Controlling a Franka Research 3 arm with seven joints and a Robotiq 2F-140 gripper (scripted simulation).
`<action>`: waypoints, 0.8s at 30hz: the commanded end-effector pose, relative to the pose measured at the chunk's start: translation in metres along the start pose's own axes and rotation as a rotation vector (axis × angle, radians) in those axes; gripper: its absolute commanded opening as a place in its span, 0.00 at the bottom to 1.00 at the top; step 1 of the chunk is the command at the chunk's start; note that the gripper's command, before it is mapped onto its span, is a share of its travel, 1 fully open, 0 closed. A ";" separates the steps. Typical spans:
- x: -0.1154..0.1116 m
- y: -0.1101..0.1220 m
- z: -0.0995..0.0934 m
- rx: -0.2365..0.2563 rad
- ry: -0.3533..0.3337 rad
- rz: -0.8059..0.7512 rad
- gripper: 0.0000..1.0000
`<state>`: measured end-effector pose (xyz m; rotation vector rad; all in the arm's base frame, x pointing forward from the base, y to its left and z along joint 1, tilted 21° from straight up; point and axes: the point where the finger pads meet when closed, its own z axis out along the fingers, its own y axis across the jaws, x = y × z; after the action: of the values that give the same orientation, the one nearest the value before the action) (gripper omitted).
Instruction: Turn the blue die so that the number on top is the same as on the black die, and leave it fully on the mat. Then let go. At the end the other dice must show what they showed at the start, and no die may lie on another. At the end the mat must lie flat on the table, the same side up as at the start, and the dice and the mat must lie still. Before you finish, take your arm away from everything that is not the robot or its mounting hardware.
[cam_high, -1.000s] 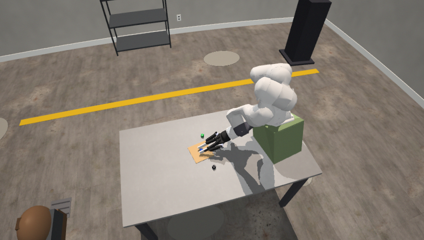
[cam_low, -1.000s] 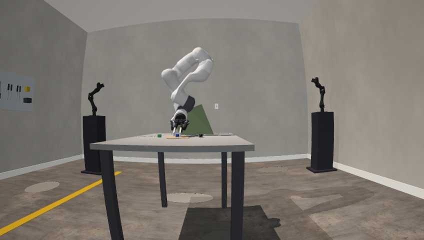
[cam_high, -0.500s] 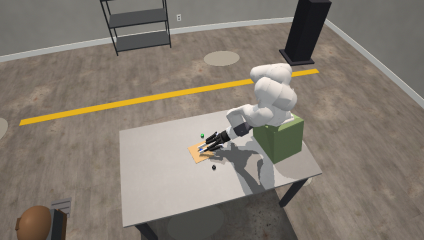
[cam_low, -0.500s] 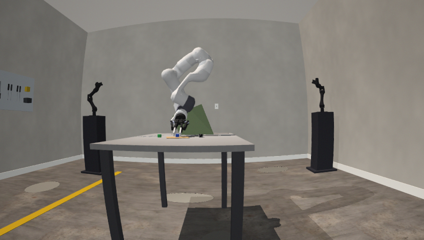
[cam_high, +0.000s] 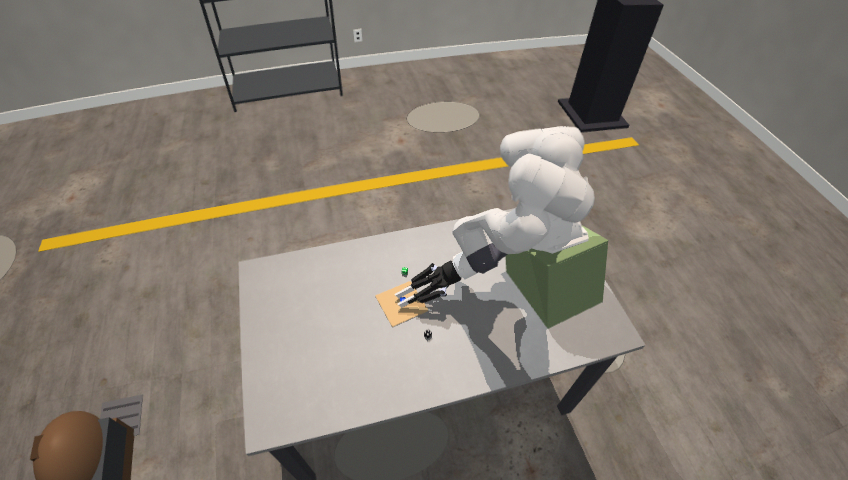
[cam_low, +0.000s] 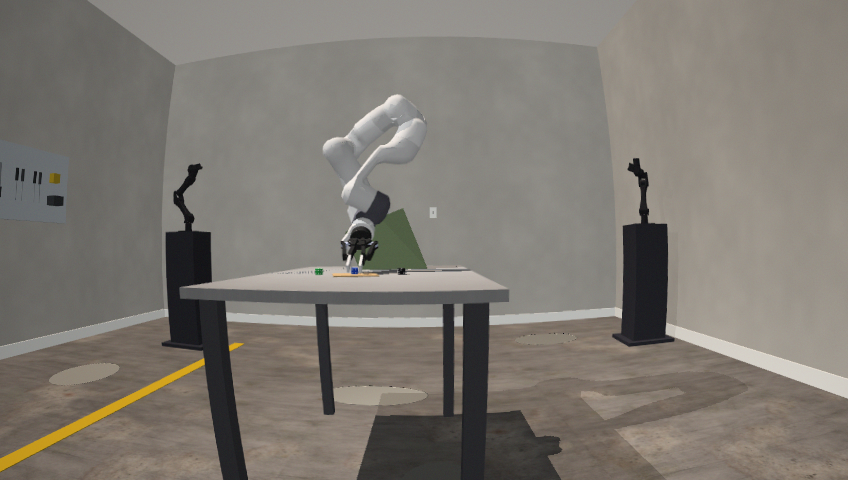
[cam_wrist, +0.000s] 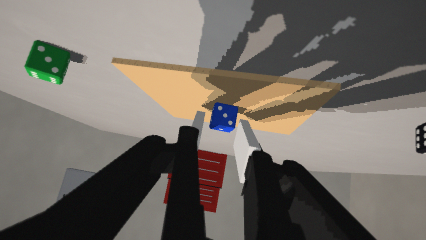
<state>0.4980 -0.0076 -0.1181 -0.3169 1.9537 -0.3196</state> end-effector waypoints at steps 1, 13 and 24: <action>0.000 0.000 -0.002 0.001 -0.002 0.004 0.21; 0.000 0.000 -0.032 0.001 -0.002 0.004 0.21; 0.000 0.000 -0.050 0.001 -0.002 0.004 0.21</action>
<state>0.4527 -0.0044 -0.1010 -0.3184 1.9573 -0.3213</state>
